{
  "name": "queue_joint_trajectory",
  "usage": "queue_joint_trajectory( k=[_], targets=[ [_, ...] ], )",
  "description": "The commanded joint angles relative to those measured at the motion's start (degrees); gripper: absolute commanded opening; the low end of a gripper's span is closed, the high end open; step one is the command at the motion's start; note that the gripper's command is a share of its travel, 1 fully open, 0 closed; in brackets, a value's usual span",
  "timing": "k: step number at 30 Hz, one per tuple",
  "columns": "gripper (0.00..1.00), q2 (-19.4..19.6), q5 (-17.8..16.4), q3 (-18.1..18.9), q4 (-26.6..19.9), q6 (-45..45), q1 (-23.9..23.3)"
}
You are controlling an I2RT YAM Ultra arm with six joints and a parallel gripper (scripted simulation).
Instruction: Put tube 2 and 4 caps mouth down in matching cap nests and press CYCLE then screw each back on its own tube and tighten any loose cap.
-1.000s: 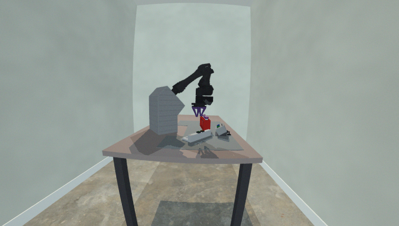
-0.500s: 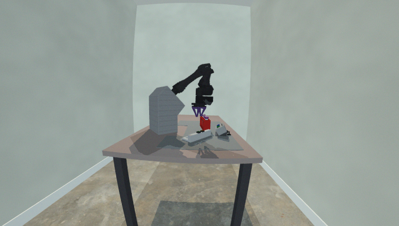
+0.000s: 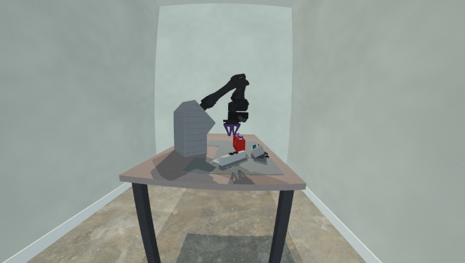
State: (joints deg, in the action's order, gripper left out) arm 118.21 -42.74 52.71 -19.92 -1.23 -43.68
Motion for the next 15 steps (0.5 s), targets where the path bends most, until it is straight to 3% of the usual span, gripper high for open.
queue_joint_trajectory(
  k=[1, 12, 15],
  targets=[
    [0.47, -0.35, -0.12, 0.22, 0.02, -0.02, -0.91],
    [0.47, -0.35, -0.12, 0.22, 0.02, -0.02, -0.91],
    [0.49, -5.12, 0.24, -2.78, 1.21, 18.71, 2.36]
  ],
)
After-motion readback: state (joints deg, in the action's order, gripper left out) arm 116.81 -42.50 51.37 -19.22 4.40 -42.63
